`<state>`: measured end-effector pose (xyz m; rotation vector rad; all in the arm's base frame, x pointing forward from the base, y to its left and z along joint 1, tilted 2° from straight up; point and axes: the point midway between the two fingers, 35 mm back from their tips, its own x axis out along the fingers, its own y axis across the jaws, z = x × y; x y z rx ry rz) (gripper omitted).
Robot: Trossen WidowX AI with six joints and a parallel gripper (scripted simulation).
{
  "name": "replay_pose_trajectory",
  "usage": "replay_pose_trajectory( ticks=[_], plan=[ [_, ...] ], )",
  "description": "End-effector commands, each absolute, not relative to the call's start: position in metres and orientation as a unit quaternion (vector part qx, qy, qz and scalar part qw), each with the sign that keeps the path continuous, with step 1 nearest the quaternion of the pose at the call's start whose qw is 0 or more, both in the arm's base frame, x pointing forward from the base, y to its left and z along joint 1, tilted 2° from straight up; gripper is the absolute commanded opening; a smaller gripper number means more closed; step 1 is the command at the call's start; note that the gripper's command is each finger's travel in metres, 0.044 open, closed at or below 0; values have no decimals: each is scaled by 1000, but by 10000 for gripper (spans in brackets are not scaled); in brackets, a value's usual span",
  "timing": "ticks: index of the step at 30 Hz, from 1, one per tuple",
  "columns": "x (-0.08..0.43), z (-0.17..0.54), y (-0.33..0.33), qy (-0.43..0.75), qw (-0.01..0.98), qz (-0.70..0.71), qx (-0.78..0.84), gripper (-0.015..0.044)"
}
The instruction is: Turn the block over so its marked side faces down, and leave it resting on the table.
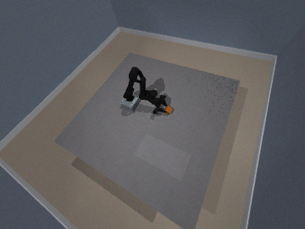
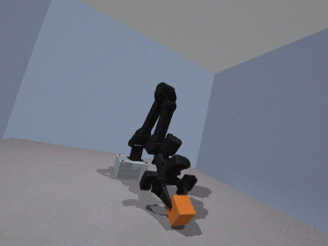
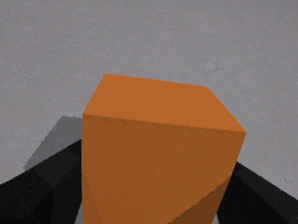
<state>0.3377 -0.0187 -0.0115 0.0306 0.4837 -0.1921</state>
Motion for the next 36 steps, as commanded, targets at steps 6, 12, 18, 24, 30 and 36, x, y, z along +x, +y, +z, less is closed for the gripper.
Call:
replay_pose_trajectory(
  ticks=[6,12,18,24,30,36],
  plan=[
    [338,-11,-19,237,967,-97,13,131],
    [338,-11,-19,237,967,-97,13,289],
    [338,-11,-19,237,967,-97,13,440],
    [338,-11,-19,237,967,-97,13,440],
    [338,-11,-19,237,967,-97,13,440],
    [338,-11,-19,237,967,-97,13,440]
  ],
)
